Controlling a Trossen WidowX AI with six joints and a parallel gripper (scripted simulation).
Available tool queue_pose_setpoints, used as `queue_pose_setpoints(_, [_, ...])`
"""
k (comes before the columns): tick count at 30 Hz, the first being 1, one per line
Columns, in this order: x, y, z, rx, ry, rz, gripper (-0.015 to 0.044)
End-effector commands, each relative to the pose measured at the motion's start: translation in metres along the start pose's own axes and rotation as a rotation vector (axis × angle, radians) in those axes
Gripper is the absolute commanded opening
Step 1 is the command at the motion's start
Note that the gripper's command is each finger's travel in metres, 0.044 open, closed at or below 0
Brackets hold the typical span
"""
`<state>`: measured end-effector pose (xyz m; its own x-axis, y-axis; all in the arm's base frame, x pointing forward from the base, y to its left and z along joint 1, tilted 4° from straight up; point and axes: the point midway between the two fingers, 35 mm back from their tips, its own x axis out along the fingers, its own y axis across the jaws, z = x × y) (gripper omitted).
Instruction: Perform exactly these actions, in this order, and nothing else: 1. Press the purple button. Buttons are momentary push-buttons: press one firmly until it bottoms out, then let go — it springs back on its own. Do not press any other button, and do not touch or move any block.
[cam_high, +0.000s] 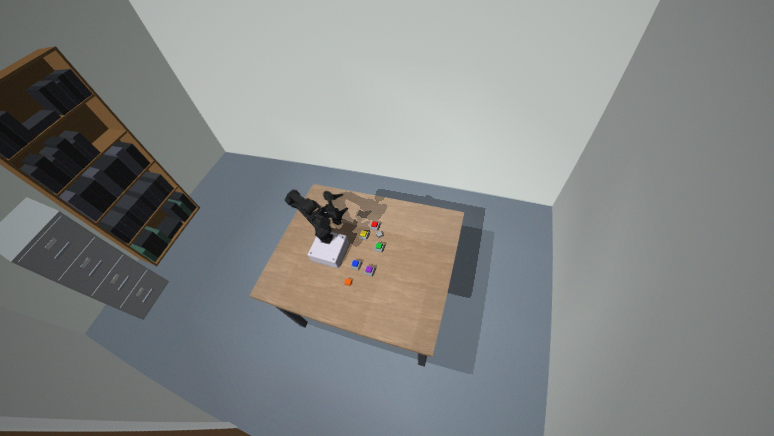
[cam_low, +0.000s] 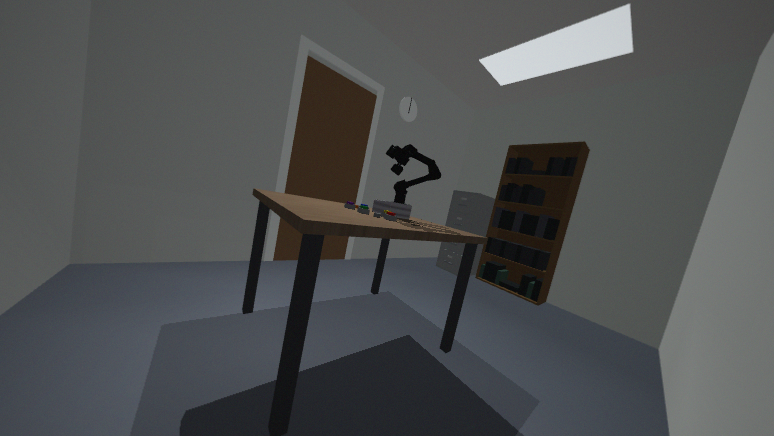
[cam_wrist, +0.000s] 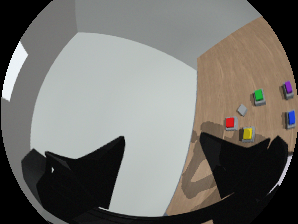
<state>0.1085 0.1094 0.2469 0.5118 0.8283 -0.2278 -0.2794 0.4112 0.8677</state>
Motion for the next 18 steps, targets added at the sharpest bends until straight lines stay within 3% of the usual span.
queue_pose_setpoints(1, [0.000,-0.001,0.001,0.000,0.002,-0.008,0.0400])
queue_pose_setpoints(18, [-0.018,-0.161,0.115,-0.031,0.329,-0.802,0.0400])
